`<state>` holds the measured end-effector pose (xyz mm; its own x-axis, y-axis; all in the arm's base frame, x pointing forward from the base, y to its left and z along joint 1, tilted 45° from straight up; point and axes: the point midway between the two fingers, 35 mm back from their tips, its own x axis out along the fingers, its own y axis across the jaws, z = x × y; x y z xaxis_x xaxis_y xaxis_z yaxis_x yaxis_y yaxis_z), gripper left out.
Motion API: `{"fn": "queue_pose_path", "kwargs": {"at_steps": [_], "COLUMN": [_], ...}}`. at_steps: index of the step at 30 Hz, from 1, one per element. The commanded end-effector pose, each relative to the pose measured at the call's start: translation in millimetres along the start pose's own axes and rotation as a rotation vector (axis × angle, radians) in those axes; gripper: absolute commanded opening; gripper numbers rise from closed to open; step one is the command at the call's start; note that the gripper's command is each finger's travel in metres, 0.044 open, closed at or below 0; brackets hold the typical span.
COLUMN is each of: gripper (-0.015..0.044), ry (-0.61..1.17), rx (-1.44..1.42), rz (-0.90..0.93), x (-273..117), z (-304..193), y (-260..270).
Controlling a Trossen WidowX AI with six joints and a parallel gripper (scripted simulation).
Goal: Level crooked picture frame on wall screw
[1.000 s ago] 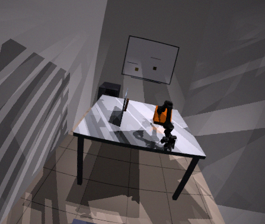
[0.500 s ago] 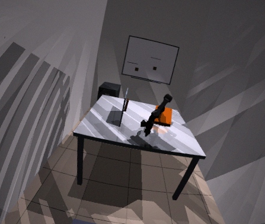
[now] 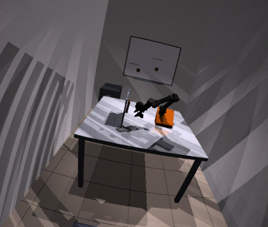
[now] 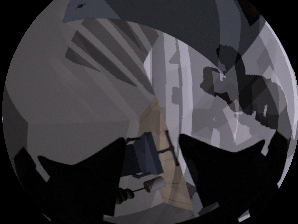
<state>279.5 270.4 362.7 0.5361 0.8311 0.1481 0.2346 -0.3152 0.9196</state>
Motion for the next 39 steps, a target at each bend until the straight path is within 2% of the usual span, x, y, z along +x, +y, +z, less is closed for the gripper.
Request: {"fn": "queue_pose_path", "kwargs": {"at_steps": [1, 11, 20, 39], "gripper": [0.0260, 0.0260, 0.0260, 0.0260], "ry": [-0.112, -0.484, -0.745, -0.750], "rx": [0.058, 0.256, 0.452, 0.456], "rz": [0.036, 0.195, 0.412, 0.417], "x": [-35, -161, -273, -275], "z": [41, 142, 184, 184], "y": [6, -4, -37, -38]}}
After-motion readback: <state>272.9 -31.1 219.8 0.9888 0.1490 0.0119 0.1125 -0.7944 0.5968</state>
